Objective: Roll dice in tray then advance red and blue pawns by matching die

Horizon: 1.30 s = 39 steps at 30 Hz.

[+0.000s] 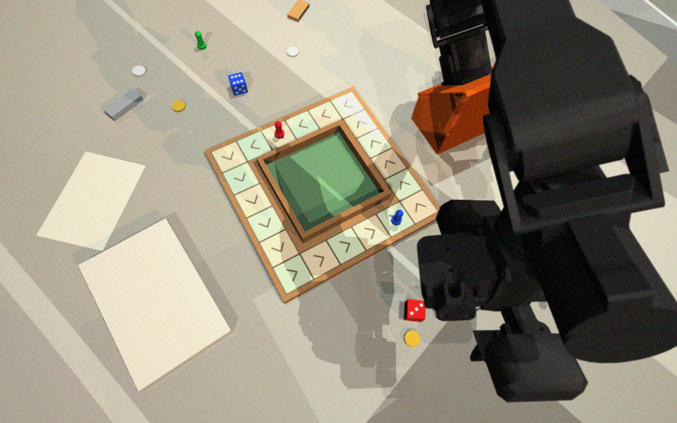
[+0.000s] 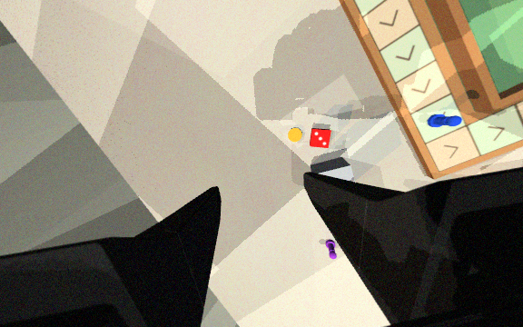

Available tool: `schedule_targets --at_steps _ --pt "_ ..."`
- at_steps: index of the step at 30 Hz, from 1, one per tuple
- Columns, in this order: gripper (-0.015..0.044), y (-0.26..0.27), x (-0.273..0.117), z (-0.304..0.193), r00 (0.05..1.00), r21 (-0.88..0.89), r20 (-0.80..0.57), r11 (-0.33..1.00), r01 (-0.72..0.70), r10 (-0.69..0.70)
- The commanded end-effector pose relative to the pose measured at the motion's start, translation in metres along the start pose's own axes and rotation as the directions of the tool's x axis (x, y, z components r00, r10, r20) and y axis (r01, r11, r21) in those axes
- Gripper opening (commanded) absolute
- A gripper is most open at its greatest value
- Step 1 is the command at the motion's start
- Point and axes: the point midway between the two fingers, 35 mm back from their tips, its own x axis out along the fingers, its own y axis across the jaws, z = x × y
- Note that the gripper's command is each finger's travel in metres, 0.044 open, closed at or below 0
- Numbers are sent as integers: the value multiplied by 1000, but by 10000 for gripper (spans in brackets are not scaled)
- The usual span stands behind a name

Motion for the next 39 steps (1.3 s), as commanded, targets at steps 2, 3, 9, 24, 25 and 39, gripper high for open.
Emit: schedule_targets --at_steps 2,3,9,24,25,39 --pt "275 -60 66 0 962 123 -69 955 271 -264" --pt "275 -70 76 0 948 141 -83 939 315 -306" --pt "275 -79 85 -1 936 154 -94 924 350 -339" --pt "275 -85 119 0 936 155 -93 924 351 -340" --pt "275 -86 121 0 936 155 -93 924 351 -340" --pt "275 -94 142 -2 936 155 -92 923 351 -340"
